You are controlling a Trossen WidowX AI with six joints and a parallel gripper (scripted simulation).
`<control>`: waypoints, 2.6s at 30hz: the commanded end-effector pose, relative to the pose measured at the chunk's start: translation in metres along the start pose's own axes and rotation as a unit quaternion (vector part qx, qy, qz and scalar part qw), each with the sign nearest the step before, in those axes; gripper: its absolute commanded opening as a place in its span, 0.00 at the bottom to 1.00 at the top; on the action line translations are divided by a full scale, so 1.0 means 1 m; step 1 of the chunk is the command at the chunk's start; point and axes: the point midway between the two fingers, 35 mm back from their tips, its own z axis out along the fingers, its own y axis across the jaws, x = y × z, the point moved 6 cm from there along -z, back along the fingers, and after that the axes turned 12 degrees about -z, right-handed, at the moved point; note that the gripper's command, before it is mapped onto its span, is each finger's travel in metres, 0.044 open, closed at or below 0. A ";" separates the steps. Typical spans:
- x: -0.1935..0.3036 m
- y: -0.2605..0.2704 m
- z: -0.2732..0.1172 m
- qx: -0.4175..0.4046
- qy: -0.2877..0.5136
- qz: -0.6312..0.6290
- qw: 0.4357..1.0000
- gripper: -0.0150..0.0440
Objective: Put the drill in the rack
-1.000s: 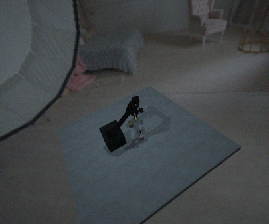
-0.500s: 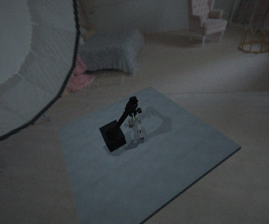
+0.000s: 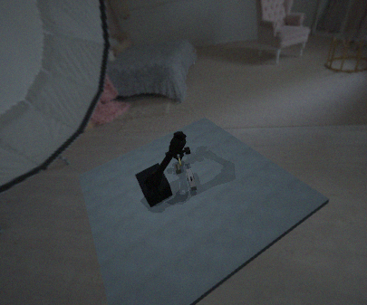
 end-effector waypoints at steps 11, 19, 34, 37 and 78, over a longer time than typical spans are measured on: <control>-0.010 0.020 -0.002 -0.002 -0.002 0.000 1.000 0.25; -0.014 0.029 -0.002 -0.002 -0.003 0.000 1.000 0.25; -0.013 0.028 0.024 -0.001 -0.002 0.000 1.000 0.25; -0.014 0.028 0.025 -0.001 -0.002 0.000 1.000 0.25; -0.016 0.028 0.048 0.000 -0.006 -0.001 1.000 0.83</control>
